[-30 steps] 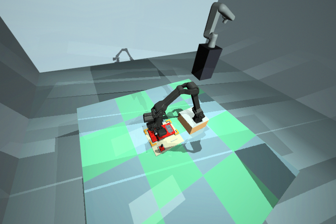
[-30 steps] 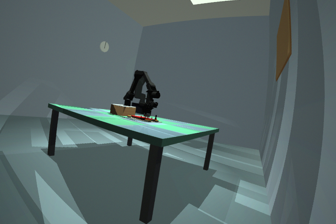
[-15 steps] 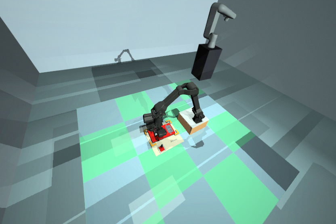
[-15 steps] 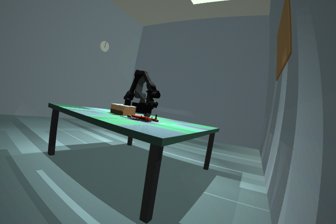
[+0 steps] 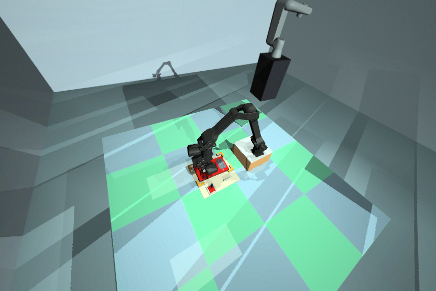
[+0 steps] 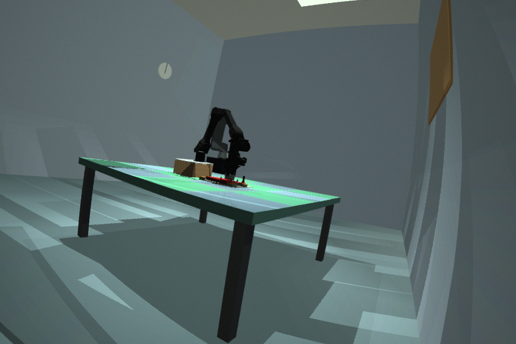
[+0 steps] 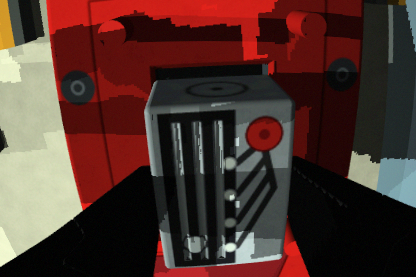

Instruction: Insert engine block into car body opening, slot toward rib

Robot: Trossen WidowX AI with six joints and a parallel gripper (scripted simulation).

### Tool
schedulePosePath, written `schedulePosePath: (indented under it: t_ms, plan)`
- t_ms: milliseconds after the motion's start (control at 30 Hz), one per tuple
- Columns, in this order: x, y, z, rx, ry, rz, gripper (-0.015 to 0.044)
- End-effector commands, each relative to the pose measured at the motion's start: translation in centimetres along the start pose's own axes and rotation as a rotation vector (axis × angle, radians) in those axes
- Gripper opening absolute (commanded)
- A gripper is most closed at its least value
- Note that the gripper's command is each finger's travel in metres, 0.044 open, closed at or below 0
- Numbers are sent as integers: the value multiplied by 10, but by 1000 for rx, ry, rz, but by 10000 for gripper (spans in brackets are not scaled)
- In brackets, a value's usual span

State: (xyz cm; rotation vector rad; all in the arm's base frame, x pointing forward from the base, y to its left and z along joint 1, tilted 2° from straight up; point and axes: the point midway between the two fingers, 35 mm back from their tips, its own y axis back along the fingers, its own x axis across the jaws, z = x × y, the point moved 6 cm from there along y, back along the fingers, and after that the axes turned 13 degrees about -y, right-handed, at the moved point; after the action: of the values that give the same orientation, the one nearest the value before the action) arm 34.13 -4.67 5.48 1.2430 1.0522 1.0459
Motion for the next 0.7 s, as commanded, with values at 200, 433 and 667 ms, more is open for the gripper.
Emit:
schedulePosePath:
  t_ms: [200,433,667]
  plan:
    - [0,-3,0,1,-3,-1,159]
    - [0,-4,0,1,-7,-1,159]
    - [0,-6,0,1,-10,-1,159]
